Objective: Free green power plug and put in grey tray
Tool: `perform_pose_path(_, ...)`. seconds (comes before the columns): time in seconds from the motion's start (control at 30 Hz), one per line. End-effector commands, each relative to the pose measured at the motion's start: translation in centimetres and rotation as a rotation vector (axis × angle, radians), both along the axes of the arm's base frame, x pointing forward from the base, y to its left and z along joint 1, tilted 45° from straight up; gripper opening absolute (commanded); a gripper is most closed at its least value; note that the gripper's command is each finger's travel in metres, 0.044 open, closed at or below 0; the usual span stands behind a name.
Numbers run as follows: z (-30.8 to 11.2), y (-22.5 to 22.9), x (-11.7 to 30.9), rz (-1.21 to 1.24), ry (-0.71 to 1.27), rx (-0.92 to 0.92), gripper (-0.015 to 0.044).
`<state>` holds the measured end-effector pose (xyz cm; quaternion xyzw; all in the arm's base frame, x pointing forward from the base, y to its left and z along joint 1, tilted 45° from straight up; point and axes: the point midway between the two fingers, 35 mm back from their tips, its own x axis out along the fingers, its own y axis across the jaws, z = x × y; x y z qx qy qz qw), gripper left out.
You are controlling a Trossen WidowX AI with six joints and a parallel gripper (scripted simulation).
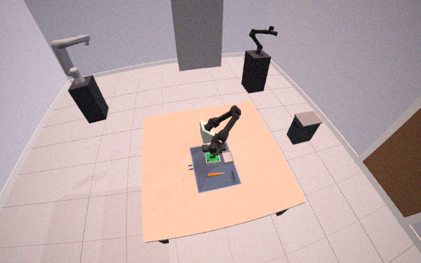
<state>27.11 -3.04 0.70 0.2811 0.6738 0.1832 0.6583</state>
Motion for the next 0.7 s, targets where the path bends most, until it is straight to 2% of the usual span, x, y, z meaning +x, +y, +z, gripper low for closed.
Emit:
perform_pose_path(0.0,1.0,-0.9,-0.3,-0.025,-0.009,0.014,0.0)
perform_pose_path(0.33,-0.3,-2.3,-0.7,-0.039,-0.041,0.241,0.0)
perform_pose_path(0.47,0.0,-2.1,-0.6,-0.036,-0.035,0.199,0.0)
perform_pose_path(0.67,1.2,-1.3,-0.4,-0.026,-0.012,0.03,0.0)
